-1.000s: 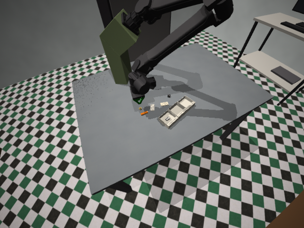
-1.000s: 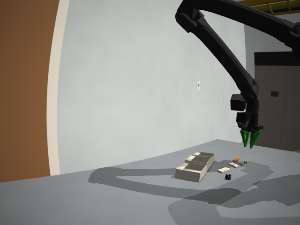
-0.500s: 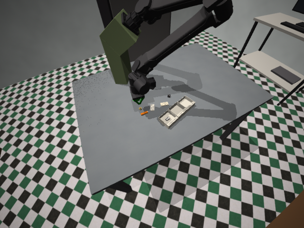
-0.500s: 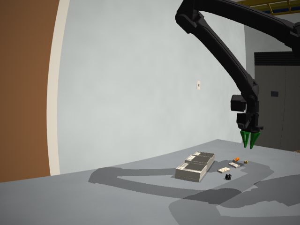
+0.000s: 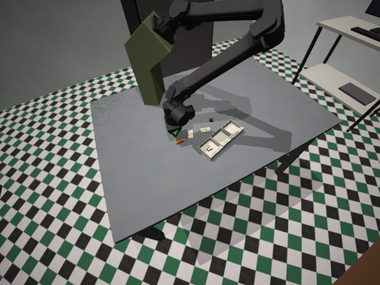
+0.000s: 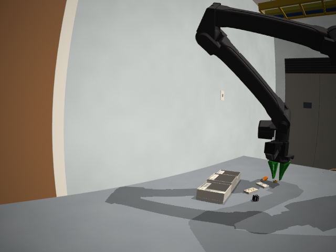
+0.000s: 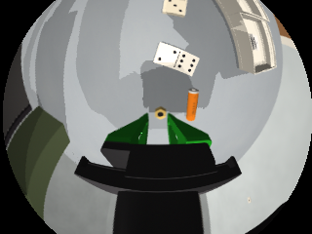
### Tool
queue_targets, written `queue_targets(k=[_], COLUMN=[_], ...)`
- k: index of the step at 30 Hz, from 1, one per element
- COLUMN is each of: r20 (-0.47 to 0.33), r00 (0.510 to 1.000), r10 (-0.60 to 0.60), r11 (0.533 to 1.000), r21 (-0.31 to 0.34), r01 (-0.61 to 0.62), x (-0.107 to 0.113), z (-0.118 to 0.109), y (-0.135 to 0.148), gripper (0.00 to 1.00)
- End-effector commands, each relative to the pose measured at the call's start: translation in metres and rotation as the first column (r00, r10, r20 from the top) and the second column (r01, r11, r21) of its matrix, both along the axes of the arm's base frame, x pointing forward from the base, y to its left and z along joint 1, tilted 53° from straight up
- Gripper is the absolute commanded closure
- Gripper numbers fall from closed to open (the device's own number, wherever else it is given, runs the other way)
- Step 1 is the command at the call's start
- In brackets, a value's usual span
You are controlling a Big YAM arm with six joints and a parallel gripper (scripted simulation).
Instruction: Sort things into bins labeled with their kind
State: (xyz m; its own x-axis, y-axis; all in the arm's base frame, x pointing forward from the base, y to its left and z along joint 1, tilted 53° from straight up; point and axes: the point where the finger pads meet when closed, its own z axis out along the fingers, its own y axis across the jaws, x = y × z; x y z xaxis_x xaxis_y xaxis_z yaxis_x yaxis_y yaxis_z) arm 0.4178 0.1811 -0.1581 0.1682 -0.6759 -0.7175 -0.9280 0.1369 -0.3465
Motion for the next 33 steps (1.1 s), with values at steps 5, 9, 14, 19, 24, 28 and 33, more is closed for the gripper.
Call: queue_targets(k=[5,9,14,19,24,28,33], r20=[-0.008,-0.008,-0.025,-0.013,-0.013,-0.013,-0.013], r00=[1.000,1.000,0.999,1.000,1.000,1.000,1.000], r10=[-0.012,-0.012,-0.026,-0.021,-0.021,-0.021,-0.021], r11=[1.000,1.000,1.000,1.000,1.000,1.000,1.000], r21=[0.011,0.011,0.010,0.008,0.008,0.008,0.008], r01=[0.012,0.012,0.026,0.021,0.021,0.021,0.021], x=[0.005,0.005,-0.001,0.002,0.003,0.003,0.003], z=[-0.004,-0.008,-0.012,-0.006,-0.006,-0.006,-0.006], y=[0.008,0.012,0.006,0.005,0.005,0.005,0.005], gripper=[0.70,0.70,0.70,0.70,0.90,0.90,0.90])
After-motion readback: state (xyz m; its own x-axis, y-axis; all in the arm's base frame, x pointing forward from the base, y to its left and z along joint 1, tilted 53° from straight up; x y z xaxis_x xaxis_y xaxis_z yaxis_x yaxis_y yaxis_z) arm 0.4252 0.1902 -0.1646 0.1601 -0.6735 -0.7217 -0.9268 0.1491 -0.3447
